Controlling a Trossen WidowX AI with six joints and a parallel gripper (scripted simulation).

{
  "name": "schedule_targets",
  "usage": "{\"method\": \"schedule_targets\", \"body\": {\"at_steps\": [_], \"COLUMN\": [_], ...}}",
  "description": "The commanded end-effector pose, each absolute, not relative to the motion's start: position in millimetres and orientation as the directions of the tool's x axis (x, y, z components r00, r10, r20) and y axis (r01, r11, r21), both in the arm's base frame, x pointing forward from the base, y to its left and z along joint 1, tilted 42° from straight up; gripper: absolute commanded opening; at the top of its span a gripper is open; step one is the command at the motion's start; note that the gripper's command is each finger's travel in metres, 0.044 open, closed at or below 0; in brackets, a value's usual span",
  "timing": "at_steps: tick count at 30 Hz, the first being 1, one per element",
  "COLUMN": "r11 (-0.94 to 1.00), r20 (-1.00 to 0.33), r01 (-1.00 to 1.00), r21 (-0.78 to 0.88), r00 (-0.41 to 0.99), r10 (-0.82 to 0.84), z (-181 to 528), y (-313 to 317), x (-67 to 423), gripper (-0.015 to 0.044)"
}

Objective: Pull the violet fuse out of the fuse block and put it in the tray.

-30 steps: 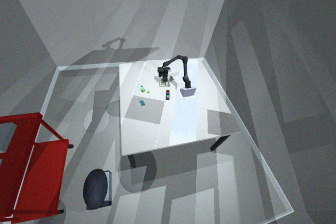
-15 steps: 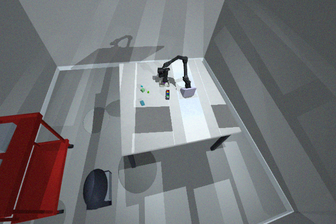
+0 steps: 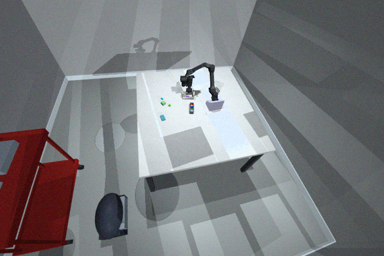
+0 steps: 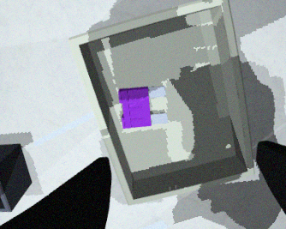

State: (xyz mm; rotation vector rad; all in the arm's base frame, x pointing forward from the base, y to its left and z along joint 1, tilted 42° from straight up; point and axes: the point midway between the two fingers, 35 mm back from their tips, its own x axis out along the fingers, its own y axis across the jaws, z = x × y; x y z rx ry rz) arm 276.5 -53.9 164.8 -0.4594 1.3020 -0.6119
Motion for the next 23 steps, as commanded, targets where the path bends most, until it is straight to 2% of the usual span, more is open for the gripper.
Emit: {"method": "schedule_targets", "body": {"at_steps": [1, 23], "r11": [0.757, 0.758], "r20": [-0.742, -0.745], "r01": [0.165, 0.158], "r21": [-0.633, -0.633], "r00": [0.149, 0.144], "r10": [-0.653, -0.652], "z": [170.8, 167.4], "y": [-50.9, -52.0], "x": [275.2, 274.9], "gripper": [0.033, 0.033]}}
